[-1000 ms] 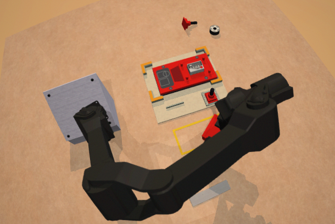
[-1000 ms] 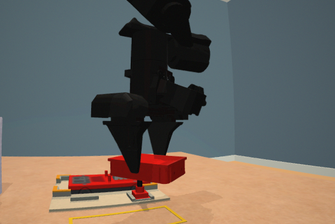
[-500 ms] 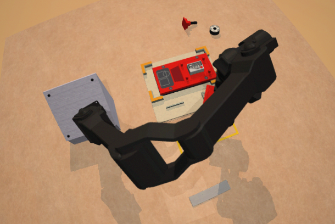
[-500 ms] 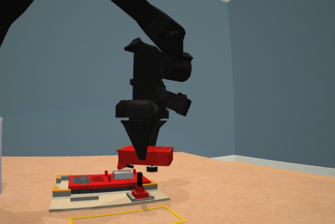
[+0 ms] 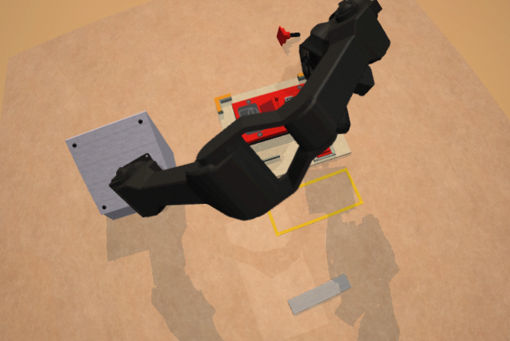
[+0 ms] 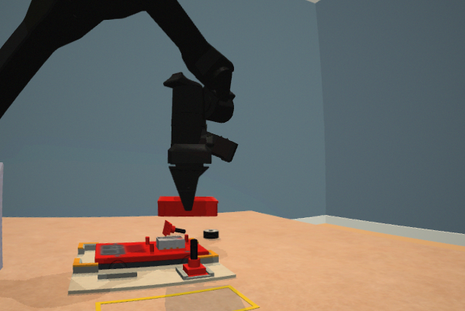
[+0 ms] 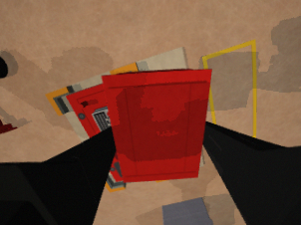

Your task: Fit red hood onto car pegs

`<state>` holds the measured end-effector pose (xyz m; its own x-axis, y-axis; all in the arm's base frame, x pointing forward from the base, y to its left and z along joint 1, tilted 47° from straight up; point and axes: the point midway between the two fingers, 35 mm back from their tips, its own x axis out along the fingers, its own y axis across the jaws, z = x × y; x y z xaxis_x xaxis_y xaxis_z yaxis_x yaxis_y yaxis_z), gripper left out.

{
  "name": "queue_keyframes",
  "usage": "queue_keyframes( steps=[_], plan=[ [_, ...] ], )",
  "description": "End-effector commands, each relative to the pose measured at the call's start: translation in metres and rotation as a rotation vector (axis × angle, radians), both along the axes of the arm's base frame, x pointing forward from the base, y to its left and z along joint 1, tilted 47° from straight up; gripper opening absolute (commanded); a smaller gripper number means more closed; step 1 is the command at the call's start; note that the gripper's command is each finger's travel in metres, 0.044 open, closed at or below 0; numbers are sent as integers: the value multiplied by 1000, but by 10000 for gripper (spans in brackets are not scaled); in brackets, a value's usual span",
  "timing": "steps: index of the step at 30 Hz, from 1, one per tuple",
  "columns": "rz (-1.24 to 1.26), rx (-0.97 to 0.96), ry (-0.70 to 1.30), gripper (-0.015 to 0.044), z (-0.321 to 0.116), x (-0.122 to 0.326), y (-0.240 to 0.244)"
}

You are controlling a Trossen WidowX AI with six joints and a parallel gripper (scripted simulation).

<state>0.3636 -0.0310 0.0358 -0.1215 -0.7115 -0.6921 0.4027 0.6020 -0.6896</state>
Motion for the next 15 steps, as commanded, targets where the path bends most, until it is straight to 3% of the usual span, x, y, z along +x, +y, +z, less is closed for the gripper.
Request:
queue_keyframes(
  steps=[1, 9, 15],
  plan=[
    [55, 11, 53, 0, -17, 3, 18],
    [156, 14, 161, 0, -53, 2, 49],
    [165, 14, 169, 0, -56, 1, 51]
  ],
)
